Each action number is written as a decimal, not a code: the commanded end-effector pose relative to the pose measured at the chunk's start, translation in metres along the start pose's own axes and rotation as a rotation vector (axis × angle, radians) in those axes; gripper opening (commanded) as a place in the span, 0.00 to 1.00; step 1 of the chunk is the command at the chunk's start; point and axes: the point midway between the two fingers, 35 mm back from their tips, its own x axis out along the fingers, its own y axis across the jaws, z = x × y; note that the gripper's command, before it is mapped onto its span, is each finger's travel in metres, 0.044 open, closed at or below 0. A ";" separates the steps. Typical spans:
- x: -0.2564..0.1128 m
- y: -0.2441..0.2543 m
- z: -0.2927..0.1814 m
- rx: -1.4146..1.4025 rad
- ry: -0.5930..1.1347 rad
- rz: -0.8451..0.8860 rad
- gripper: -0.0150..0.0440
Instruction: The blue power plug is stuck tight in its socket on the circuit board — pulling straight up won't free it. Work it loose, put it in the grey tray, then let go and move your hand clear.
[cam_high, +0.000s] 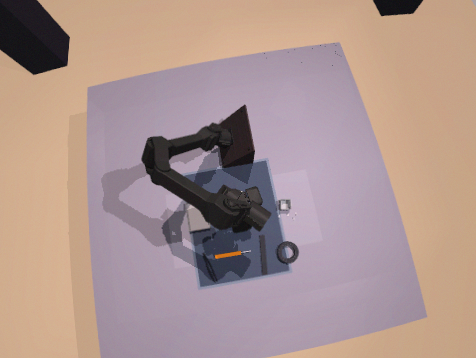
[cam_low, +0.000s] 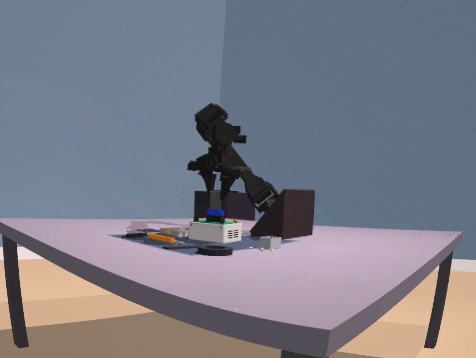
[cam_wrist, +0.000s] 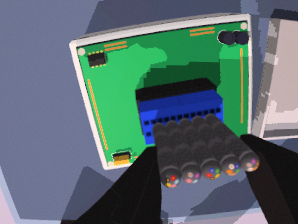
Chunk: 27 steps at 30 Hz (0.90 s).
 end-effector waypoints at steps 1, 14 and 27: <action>-0.013 0.008 -0.001 -0.014 -0.029 -0.040 0.25; -0.015 -0.016 0.000 -0.018 -0.026 0.231 0.25; -0.020 0.006 -0.001 -0.015 -0.029 -0.032 0.25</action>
